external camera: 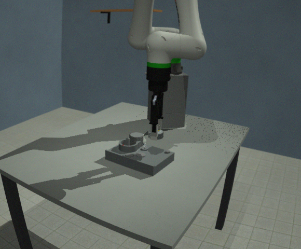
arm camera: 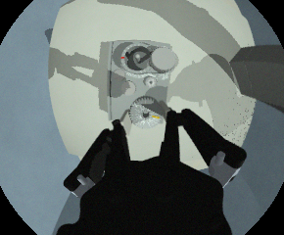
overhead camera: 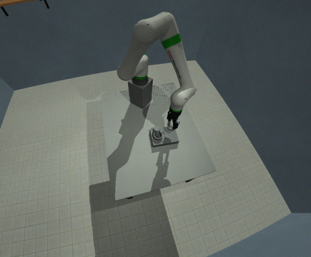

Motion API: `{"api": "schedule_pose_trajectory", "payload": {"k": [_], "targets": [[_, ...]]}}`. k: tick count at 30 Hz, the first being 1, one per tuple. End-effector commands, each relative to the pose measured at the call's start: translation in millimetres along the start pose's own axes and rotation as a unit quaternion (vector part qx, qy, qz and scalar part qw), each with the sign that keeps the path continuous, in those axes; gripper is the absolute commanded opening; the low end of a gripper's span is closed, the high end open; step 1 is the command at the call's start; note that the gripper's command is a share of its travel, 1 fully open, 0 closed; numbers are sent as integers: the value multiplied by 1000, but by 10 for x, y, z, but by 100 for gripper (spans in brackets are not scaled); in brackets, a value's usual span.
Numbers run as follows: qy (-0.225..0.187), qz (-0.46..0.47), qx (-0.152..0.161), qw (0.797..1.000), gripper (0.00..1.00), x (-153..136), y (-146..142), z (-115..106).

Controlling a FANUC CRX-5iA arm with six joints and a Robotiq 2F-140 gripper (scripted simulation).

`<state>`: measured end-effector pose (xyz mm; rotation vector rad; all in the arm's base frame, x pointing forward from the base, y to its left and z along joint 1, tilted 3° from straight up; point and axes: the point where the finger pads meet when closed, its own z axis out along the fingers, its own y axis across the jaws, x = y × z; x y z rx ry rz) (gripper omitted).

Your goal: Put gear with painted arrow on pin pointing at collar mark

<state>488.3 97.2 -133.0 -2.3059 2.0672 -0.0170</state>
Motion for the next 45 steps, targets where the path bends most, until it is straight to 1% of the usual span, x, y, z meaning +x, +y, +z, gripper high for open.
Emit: {"api": "schedule_pose_trajectory", "payload": {"k": [1, 25, 26, 27, 29, 33, 45], "targets": [[0, 0, 0, 1000, 0, 0, -2, -1], [0, 0, 0, 1000, 0, 14, -2, -1], [0, 0, 0, 1000, 0, 94, 0, -1], [0, 0, 0, 1000, 0, 256, 7, -1], [0, 0, 0, 1000, 0, 729, 59, 0], [0, 0, 0, 1000, 0, 1170, 151, -2], [0, -10, 0, 1000, 0, 1195, 154, -2]]}}
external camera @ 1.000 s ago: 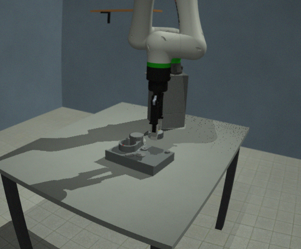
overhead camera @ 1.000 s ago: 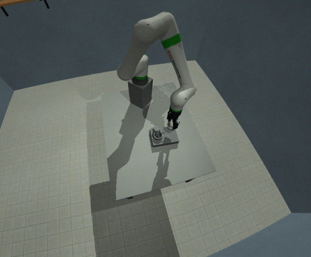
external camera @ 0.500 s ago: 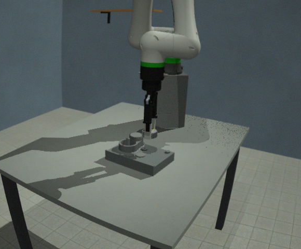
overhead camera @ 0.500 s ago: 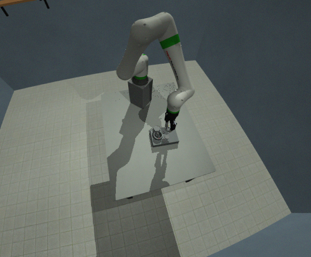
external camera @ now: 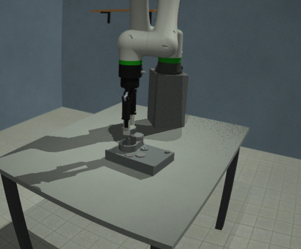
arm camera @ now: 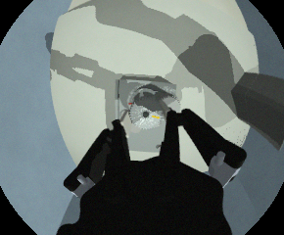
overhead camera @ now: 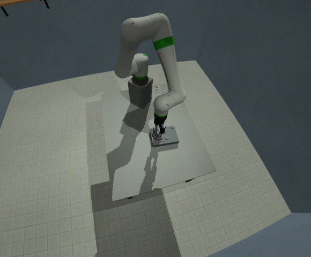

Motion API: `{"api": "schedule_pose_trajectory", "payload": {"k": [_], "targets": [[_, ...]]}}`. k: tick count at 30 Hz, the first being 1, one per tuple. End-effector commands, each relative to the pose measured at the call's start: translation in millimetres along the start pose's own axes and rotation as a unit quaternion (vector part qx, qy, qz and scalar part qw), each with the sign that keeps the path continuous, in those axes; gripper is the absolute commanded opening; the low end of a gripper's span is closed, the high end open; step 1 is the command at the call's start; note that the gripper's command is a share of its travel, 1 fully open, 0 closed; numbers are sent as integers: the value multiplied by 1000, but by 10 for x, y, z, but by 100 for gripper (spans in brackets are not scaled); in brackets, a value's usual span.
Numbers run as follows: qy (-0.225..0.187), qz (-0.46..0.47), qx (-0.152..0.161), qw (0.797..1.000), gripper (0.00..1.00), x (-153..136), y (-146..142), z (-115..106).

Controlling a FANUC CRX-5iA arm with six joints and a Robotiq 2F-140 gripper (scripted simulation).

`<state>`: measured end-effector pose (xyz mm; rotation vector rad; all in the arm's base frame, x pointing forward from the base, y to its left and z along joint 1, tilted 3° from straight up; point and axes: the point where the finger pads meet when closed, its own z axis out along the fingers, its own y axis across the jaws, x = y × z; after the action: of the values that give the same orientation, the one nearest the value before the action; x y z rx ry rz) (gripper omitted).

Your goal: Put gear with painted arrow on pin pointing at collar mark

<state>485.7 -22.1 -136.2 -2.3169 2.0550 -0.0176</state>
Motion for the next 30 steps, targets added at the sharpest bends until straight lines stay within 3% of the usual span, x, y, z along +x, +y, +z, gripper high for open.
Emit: {"api": "schedule_pose_trajectory", "payload": {"k": [1, 17, 25, 30], "targets": [[0, -7, 0, 1000, 0, 11, -2, -2], [0, -109, 0, 994, 0, 13, -10, -2], [0, -187, 0, 982, 0, 13, -10, -2], [0, -264, 0, 965, 0, 13, -10, -2]]}}
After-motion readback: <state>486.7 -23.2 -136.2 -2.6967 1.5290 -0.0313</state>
